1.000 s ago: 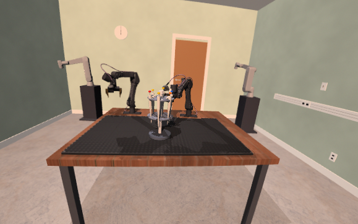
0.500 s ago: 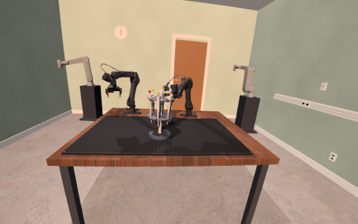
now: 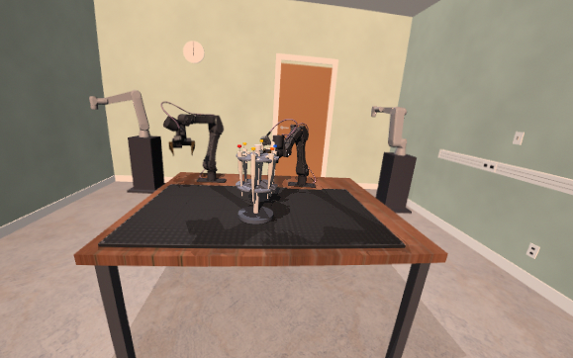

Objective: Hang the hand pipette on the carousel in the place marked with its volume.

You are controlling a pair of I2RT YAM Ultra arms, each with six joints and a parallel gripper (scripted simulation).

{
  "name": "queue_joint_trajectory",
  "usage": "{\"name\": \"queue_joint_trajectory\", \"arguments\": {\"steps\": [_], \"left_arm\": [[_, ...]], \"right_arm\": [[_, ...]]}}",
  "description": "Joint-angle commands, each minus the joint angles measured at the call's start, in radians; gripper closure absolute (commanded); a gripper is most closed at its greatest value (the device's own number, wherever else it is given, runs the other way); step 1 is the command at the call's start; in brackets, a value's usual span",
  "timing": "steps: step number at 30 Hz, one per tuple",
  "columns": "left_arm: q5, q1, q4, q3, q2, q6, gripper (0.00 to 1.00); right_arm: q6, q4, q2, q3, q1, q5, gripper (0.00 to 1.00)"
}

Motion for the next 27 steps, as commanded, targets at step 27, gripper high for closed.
{"name": "queue_joint_trajectory", "arguments": {"steps": [27], "left_arm": [[-0.283, -0.087, 0.02, 0.05, -0.009, 0.001, 0.88]], "right_arm": [[-0.007, 0.011, 0.006, 0.017, -0.008, -0.019, 0.0]]}}
